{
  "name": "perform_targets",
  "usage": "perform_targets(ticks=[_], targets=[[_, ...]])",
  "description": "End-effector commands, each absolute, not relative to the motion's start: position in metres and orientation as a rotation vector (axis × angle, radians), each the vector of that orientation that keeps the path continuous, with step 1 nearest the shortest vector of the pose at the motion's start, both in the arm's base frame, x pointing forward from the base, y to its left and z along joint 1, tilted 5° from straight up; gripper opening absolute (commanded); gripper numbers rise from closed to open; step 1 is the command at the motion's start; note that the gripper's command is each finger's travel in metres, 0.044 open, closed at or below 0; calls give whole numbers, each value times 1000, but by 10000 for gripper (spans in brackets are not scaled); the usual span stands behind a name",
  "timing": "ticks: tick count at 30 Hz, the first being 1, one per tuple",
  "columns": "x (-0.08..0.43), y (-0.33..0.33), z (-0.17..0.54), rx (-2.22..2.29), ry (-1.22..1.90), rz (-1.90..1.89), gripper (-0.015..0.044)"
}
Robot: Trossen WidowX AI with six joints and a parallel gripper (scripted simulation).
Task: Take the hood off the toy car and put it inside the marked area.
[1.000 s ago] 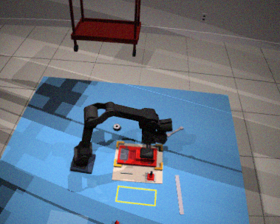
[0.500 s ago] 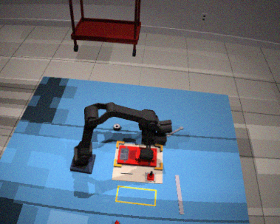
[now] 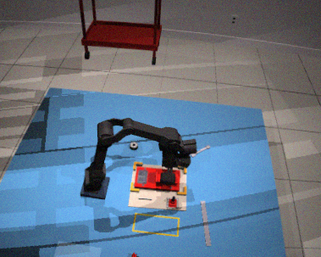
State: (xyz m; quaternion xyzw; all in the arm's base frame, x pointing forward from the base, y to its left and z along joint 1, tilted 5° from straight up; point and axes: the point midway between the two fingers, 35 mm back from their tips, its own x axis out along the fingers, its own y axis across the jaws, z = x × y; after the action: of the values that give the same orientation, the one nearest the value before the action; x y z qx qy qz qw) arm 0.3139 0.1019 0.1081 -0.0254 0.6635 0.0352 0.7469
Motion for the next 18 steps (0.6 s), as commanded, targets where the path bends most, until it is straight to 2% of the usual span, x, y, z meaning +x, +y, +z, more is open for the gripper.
perform_targets(ticks=[1,18], targets=[[313,102,104,-62,1454,77,440],[314,102,97,-62,1454,77,440]])
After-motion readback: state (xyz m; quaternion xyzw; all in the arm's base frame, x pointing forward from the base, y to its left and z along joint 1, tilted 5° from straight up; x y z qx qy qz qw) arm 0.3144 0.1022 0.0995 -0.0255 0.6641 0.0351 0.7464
